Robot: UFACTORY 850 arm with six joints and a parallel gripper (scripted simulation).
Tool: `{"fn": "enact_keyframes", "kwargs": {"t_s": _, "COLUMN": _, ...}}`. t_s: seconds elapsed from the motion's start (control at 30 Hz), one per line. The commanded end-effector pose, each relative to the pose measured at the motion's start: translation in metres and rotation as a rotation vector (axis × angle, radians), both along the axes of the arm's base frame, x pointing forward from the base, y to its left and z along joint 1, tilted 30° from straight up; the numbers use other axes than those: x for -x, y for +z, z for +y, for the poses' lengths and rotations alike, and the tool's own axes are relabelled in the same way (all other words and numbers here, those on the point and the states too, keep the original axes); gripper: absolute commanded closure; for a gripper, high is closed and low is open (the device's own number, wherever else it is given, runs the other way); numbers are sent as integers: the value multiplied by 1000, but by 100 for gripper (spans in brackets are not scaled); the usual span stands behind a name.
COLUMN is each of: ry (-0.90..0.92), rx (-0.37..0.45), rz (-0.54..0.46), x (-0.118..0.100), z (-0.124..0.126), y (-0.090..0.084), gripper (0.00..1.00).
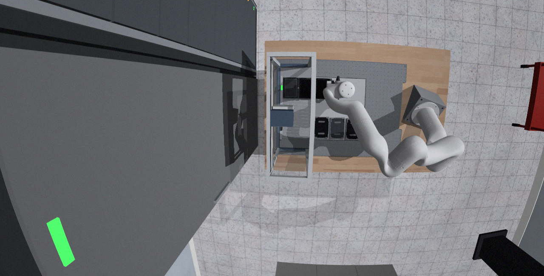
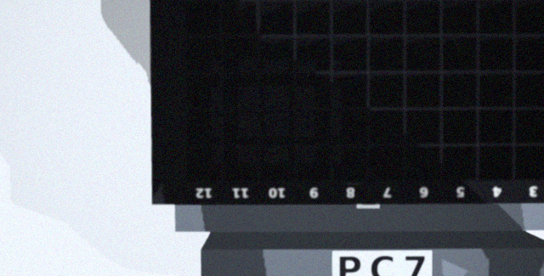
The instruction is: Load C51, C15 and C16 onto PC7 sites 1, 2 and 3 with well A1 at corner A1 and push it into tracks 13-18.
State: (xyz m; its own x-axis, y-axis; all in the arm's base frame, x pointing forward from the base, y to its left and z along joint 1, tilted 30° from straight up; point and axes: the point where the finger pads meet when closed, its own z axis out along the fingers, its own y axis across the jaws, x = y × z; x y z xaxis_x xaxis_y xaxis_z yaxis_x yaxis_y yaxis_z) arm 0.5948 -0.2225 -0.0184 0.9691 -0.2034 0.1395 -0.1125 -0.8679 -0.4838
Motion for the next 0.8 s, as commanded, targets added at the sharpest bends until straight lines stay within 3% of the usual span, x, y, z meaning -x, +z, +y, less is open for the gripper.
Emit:
{"fn": "enact_keyframes", "kwargs": {"t_s": 0.0, "ry": -1, "rx": 1, "rz": -1, "x": 0, "z": -1, "y": 1, "gripper": 18}}
{"fn": "enact_keyframes", "kwargs": {"t_s": 0.77, "ry": -1, "rx": 1, "rz": -1, "x": 4, "z": 0, "y": 0, "gripper": 18}}
